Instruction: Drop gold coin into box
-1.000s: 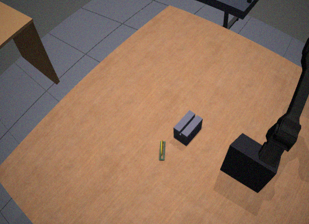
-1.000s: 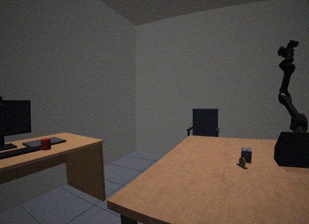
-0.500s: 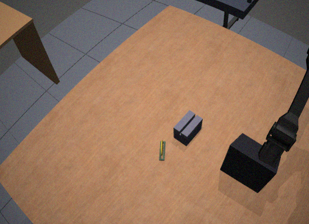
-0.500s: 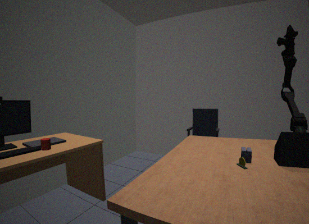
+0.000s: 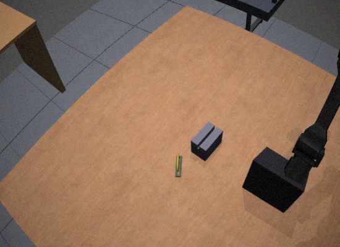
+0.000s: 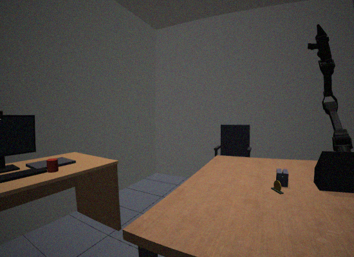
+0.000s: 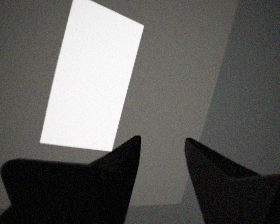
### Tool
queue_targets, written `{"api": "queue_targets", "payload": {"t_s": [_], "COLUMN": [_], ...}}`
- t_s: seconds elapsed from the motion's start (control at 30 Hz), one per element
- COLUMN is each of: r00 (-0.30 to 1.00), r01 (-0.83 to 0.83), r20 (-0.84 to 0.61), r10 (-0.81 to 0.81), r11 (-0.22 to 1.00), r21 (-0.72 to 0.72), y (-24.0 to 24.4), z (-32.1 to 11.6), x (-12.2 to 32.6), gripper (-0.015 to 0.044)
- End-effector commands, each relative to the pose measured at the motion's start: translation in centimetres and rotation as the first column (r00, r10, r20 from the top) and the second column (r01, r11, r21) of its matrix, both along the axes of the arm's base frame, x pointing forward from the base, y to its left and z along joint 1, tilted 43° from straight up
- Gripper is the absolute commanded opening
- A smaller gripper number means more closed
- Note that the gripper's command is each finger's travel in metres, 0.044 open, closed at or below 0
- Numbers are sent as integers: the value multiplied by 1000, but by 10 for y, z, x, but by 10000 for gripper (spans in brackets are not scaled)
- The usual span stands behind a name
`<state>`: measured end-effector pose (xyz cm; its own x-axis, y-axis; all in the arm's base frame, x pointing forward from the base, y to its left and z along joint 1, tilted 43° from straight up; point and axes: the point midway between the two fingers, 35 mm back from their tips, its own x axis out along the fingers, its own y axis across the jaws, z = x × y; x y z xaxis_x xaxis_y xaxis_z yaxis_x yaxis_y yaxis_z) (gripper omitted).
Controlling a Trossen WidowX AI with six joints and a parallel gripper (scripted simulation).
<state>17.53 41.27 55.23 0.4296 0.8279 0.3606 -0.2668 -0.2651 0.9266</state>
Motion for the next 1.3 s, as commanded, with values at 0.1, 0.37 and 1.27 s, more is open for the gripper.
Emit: {"api": "queue_targets", "payload": {"t_s": [0.1, 0.37, 1.27], "r00": [974, 881, 242], "r01": [183, 294, -102], "r20": [-89, -179, 27], "r10": [-210, -437, -970], "r11": [953, 804, -53], "r21": [-241, -516, -993], "y": [11, -4, -271], "z": [-92, -204, -549], "x": [82, 163, 255], "gripper": [161, 161, 161]}}
